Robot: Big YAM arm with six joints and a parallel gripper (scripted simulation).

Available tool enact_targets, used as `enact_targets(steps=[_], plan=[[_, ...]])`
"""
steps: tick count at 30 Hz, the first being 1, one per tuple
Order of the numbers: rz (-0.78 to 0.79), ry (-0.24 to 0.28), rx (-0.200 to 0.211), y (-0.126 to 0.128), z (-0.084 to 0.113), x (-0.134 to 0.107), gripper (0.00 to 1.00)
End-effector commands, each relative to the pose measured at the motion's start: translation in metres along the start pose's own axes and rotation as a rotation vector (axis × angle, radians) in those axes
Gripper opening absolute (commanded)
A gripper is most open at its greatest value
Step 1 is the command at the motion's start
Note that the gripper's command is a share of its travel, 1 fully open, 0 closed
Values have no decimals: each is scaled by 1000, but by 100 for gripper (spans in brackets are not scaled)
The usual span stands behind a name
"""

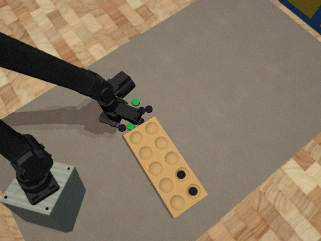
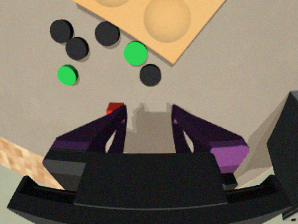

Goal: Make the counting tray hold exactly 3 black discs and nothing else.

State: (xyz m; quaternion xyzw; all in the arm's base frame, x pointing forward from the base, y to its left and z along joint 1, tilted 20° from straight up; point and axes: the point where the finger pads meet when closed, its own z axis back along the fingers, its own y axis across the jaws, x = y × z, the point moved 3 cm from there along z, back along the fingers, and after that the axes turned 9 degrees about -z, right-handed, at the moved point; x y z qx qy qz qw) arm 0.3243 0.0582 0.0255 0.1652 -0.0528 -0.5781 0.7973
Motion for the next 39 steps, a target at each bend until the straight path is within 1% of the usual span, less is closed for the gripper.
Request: enact_targets(steps=[1,6,16,31,34,39], plan=[[-7,-3,7,4,-4,-1,45],[-11,-4,6,3,-8,0,45],[-7,-1,-1,0,-22,-2,45],[-13,-4,-2,-2,-43,0,45],[-6,-1,-3,-2,-48,-3,45],[-12,-5,6,3,-53,0,45]])
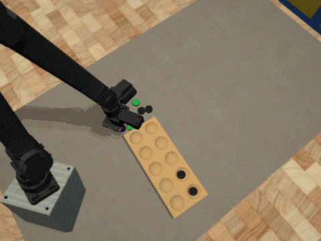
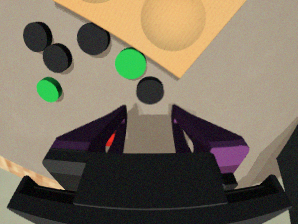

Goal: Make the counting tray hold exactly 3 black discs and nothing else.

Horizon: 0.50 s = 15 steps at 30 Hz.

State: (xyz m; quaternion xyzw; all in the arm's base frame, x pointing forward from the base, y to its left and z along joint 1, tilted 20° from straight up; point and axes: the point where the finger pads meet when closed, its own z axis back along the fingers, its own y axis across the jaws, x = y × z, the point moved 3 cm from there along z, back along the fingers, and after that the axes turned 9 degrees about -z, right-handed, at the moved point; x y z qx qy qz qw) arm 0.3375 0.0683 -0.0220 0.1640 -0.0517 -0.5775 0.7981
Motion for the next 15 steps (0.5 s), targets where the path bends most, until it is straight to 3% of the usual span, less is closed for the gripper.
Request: enact_targets(steps=[1,15], plan=[[-14,-5,10,4,-3,0,45],[-10,-6,21,11,-23,1,45]])
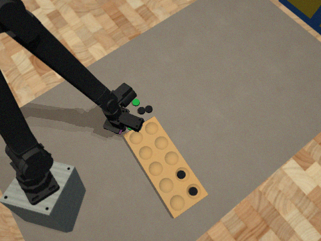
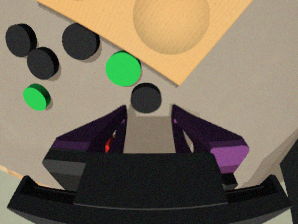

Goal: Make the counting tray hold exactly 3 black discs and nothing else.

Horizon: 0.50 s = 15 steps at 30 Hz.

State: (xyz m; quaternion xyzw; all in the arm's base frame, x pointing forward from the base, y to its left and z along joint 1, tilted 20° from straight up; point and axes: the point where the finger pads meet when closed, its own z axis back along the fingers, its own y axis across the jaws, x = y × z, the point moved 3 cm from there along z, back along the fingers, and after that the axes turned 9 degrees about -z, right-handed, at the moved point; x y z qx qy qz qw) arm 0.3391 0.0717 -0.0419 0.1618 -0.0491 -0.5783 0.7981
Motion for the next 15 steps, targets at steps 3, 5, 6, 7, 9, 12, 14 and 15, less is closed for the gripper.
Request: enact_targets(steps=[3,5,6,7,9,12,14,15], plan=[[-5,-6,27,15,-4,0,45],[-11,-8,27,14,-7,2,45],[-9,-7,27,14,-8,1,45],[-7,-6,26,14,-9,0,45],[-6,-6,26,14,-11,0,45],[-10,-7,25,13,-14,1,45],[-7,-6,24,12,-16,0,45],[-6,-6,25,13,-16,0,45]])
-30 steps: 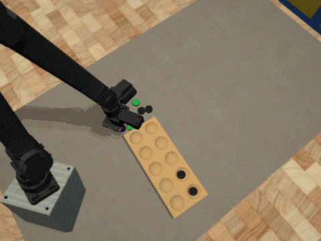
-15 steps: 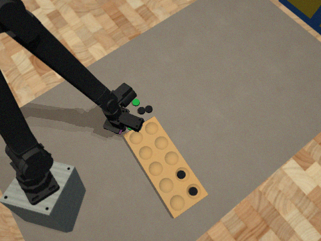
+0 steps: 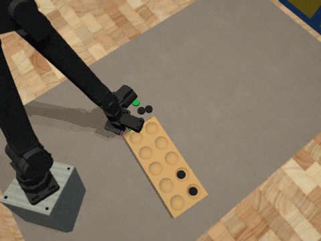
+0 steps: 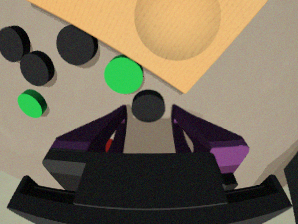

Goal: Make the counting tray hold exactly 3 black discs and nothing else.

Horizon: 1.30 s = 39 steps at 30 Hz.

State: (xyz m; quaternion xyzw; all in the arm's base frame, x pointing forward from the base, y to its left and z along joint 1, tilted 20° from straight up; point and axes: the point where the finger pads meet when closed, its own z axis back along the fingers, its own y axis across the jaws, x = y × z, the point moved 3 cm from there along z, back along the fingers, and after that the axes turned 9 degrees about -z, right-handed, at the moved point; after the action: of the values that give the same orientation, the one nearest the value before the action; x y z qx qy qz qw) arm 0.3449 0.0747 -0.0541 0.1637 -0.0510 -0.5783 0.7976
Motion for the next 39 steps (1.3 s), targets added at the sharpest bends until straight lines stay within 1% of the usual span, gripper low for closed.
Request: enact_targets(steps=[1,5,6,8,14,16,20,39], plan=[[-7,-5,19,10,-4,0,45],[-10,-6,19,10,-5,1,45],[-9,-7,25,12,-2,1,45],[-8,-5,19,10,-6,0,45],[-10,-5,13,7,-8,0,45],[-8,-6,22,10,-7,0,45],[-10,-5,12,7,-9,0,45],[-9,-5,17,8,-8,0,45]])
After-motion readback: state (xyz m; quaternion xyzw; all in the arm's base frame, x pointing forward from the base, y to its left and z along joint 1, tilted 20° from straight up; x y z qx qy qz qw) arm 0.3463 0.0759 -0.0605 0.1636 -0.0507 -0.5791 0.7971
